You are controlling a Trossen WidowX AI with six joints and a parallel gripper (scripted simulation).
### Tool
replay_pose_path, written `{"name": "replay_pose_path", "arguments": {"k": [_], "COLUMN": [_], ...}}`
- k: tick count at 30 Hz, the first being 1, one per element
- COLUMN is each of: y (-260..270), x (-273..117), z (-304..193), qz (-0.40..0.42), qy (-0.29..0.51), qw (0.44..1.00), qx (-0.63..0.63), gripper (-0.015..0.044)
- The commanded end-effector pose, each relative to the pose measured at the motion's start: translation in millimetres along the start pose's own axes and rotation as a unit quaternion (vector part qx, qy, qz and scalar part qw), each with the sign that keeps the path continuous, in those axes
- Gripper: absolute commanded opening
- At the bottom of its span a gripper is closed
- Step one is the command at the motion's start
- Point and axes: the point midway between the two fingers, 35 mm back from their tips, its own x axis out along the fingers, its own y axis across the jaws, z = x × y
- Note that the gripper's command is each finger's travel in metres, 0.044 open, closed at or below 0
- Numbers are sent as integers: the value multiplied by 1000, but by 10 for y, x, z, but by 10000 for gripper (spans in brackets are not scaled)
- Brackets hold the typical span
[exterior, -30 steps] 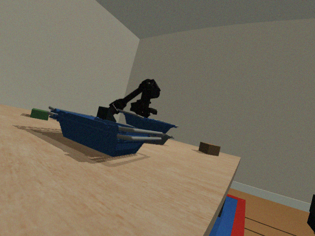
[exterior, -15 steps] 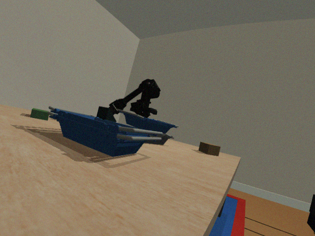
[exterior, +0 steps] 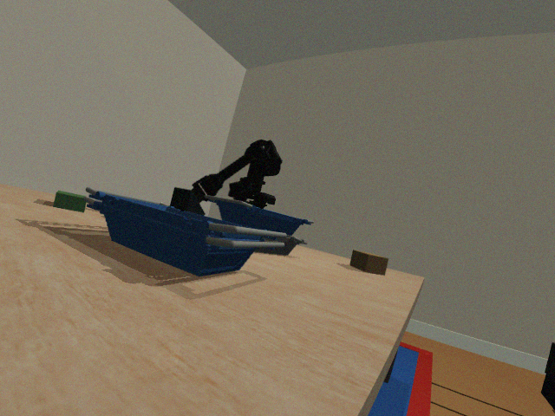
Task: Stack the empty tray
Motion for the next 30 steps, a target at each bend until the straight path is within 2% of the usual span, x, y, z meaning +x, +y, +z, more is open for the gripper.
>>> {"name": "replay_pose_path", "arguments": {"k": [1,11,20,30], "y": [-6,-6,12,58], "x": [2,2,-57,-628], "z": [3,3,3,18], "qz": [-1,-1,0,0], "qy": [-1,-1,-1,-4], "qw": [1000,1000,1000,1000], "qx": [2,2,0,2], "gripper": [293,440,440,440]}}
